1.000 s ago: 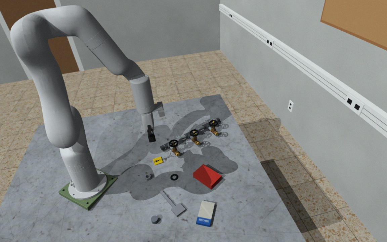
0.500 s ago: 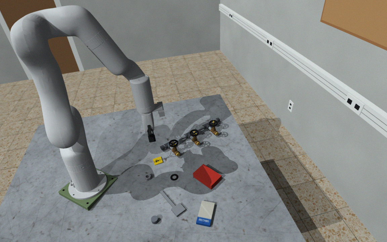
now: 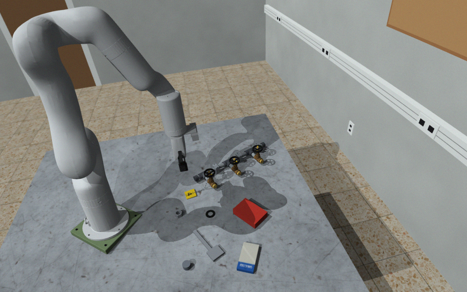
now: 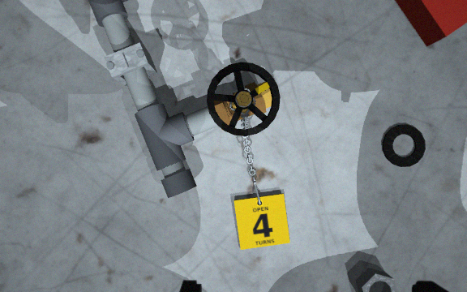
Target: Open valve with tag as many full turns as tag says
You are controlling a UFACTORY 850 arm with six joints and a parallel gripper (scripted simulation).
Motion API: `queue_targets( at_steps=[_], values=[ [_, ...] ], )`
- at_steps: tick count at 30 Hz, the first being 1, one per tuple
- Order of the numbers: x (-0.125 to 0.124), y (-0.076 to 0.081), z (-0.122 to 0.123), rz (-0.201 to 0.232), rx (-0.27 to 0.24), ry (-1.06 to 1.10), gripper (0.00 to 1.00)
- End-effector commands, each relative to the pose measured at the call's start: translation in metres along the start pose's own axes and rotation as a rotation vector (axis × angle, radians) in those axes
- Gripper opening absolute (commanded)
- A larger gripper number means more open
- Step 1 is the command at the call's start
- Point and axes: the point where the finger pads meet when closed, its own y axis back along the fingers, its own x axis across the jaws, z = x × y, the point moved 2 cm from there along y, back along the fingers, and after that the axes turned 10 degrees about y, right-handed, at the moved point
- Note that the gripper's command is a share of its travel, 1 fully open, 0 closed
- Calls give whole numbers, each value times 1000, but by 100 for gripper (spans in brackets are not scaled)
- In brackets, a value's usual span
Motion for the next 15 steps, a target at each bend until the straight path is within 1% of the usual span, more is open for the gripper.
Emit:
queue_targets(
  at_steps=[1,4,7,9,13,15],
  values=[
    [0,1,-1,0,2,0,100],
    [0,0,-3,-1,3,-29,100],
    [1,-4,-9,-6,5,-131,100],
    [1,-4,-9,-6,5,-131,100],
    [1,-13,-26,-17,13,-388,100],
    [0,-18,-38,-22,15,-456,100]
  ],
)
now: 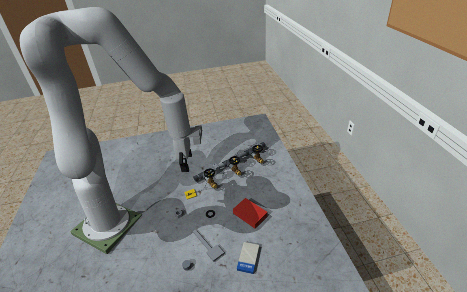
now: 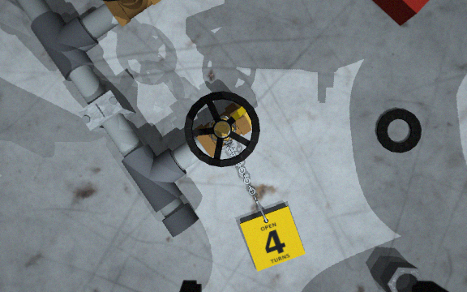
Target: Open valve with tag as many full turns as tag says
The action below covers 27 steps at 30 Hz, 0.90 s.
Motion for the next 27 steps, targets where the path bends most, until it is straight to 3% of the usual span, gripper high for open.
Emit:
queue_targets(
  at_steps=[1,9,11,12,19,27],
  values=[
    [-7,-14,-28,-4,11,-279,100],
    [-16,-36,-69,-37,24,-620,100],
    [-16,-36,-69,-37,24,-620,100],
    [-17,-38,-73,-45,29,-746,100],
    [-19,-43,-82,-61,35,-1020,100],
    [-20,-43,-82,-43,44,-1265,100]
  ],
)
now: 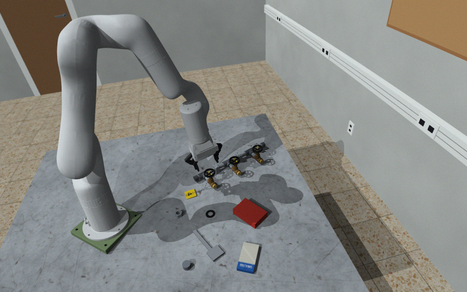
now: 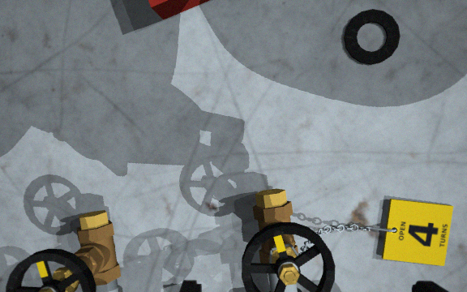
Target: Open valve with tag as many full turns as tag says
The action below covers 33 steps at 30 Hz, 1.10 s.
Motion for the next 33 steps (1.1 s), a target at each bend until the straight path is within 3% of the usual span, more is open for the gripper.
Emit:
queue_targets(
  at_steps=[1,25,33],
  values=[
    [-3,0,1,44,58,-156,100],
    [-3,0,1,44,58,-156,100],
    [-3,-9,1,45,59,-156,100]
  ],
)
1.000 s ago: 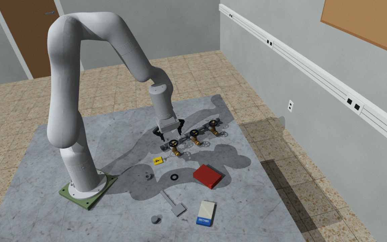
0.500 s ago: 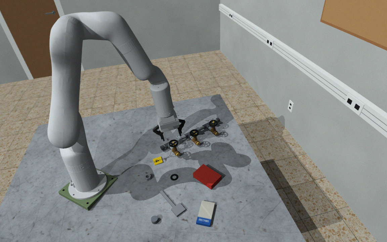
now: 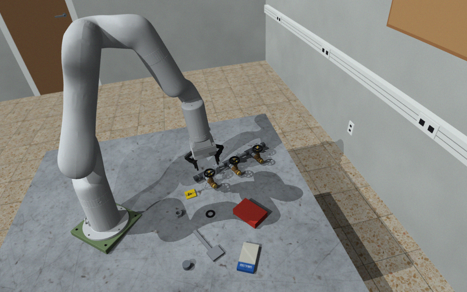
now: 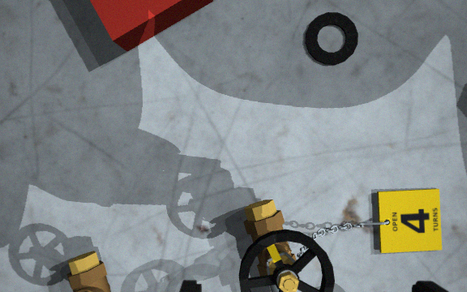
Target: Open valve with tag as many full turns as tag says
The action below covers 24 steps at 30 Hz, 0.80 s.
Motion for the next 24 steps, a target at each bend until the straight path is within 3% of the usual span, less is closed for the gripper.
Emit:
queue_targets(
  at_steps=[1,17,24],
  values=[
    [-1,-5,0,-1,1,0,100],
    [-1,-41,1,-1,1,0,100],
    [-2,-49,1,-1,1,0,100]
  ],
)
